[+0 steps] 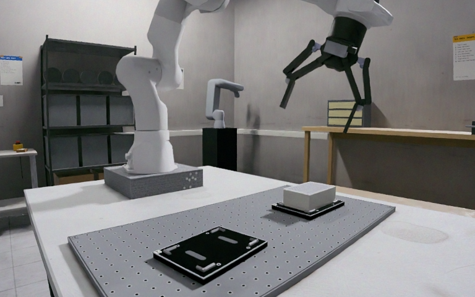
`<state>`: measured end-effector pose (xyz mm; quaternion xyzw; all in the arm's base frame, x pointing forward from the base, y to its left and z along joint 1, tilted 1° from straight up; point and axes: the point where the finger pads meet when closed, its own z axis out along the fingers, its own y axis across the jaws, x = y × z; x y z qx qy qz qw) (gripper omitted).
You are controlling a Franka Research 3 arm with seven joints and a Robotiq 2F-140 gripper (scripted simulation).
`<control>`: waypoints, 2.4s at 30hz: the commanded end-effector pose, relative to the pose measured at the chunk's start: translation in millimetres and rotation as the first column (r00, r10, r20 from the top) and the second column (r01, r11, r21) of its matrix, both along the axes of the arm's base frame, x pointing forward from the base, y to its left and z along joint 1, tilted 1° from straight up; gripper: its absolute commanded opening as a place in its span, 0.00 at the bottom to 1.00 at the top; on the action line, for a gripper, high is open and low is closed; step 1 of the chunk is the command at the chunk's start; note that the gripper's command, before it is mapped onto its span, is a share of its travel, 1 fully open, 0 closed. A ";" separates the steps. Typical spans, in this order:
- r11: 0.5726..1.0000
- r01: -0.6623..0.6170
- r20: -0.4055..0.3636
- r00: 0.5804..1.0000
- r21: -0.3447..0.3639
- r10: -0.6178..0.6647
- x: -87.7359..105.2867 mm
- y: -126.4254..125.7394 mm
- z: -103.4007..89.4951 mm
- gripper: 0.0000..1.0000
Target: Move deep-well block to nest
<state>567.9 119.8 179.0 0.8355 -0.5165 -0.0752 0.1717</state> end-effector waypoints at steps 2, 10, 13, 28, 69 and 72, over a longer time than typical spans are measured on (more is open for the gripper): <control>0.997 0.078 0.090 0.993 0.017 -0.079 9.5 15.3 -16.0 1.00; 0.986 0.158 0.155 0.974 0.054 -0.165 -0.1 35.2 -48.7 1.00; 0.979 0.190 0.178 0.964 0.071 -0.200 -5.4 42.5 -60.4 1.00; 0.930 0.333 0.261 0.894 0.156 -0.364 -38.8 70.4 -107.3 1.00; 0.892 0.404 0.291 0.845 0.205 -0.450 -61.3 80.2 -132.3 1.00; 0.892 0.404 0.291 0.845 0.205 -0.450 -61.4 80.3 -137.3 1.00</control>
